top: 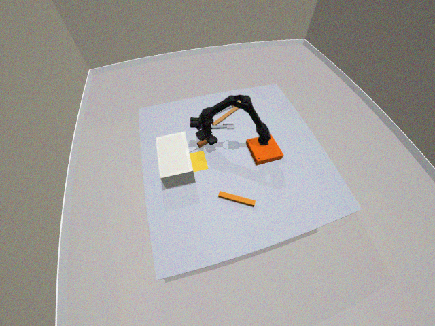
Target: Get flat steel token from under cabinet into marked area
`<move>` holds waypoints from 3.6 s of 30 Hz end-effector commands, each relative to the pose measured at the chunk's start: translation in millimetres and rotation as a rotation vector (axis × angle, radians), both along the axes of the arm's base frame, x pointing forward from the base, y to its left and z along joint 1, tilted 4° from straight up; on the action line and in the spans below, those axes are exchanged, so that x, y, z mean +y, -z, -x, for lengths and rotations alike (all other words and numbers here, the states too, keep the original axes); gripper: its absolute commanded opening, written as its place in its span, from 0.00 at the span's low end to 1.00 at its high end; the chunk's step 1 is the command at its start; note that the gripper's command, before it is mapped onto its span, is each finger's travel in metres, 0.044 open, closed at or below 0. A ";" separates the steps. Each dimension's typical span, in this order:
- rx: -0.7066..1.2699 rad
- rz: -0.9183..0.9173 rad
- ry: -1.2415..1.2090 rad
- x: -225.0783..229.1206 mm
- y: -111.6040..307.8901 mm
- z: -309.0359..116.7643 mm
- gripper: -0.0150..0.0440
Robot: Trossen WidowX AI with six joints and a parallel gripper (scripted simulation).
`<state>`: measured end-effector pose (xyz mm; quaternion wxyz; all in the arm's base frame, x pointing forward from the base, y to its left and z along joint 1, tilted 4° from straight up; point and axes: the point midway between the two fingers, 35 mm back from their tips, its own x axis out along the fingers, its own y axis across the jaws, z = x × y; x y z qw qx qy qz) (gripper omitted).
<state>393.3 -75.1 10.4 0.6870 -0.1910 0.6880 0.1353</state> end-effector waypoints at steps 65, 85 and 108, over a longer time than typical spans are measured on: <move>0.005 -0.011 -0.006 69.5 6.9 34.4 0.25; 0.006 -0.010 -0.006 61.3 6.5 46.5 0.25; 0.008 -0.009 -0.006 47.7 6.3 70.5 0.25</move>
